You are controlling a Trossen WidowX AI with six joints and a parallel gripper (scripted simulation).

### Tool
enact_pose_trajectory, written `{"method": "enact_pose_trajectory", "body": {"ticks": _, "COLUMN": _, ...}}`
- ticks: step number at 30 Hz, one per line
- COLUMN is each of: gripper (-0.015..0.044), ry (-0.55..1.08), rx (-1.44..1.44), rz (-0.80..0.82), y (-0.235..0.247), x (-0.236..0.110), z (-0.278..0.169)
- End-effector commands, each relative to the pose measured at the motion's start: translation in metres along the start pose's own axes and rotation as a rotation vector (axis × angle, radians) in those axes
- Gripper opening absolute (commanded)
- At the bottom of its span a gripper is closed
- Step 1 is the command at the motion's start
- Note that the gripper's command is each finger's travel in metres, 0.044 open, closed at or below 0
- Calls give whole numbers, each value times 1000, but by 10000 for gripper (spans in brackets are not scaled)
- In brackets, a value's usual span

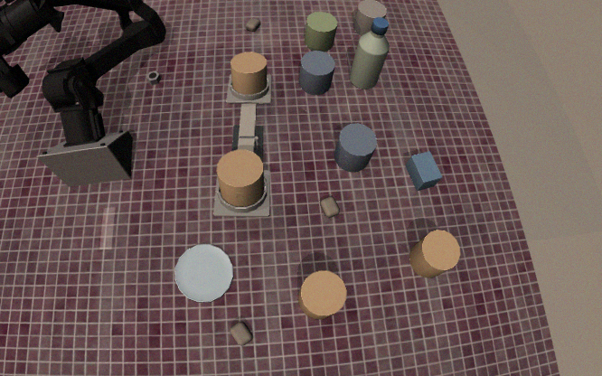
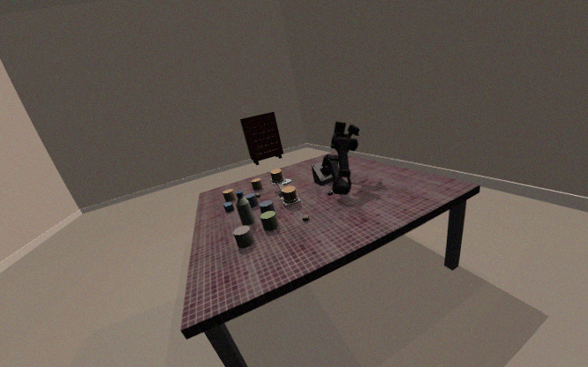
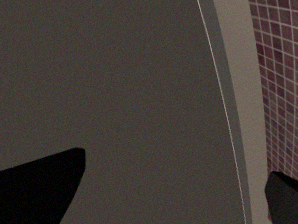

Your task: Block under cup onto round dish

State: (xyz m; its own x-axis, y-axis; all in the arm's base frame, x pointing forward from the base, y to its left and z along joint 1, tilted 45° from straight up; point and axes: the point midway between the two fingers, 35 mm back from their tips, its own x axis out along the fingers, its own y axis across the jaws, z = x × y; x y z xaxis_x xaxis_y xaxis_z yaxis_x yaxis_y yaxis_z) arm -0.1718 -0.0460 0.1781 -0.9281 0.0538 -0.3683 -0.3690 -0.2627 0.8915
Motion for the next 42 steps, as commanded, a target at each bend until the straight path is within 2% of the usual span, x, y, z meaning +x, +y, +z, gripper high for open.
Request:
{"method": "enact_pose_trajectory", "body": {"ticks": 1, "gripper": 426, "ry": 3, "rx": -5, "rz": -1, "y": 0, "x": 0, "z": -1}}
{"method": "enact_pose_trajectory", "body": {"ticks": 2, "gripper": 440, "ry": 11, "rx": -19, "rz": -5, "y": 0, "x": 0, "z": -2}}
{"method": "enact_pose_trajectory", "body": {"ticks": 22, "gripper": 440, "ry": 371, "rx": -598, "rz": -95, "y": -16, "x": -15, "z": -64}}
{"method": "enact_pose_trajectory", "body": {"ticks": 42, "gripper": 440, "ry": 774, "rx": -1157, "rz": -83, "y": -42, "x": -49, "z": -115}}
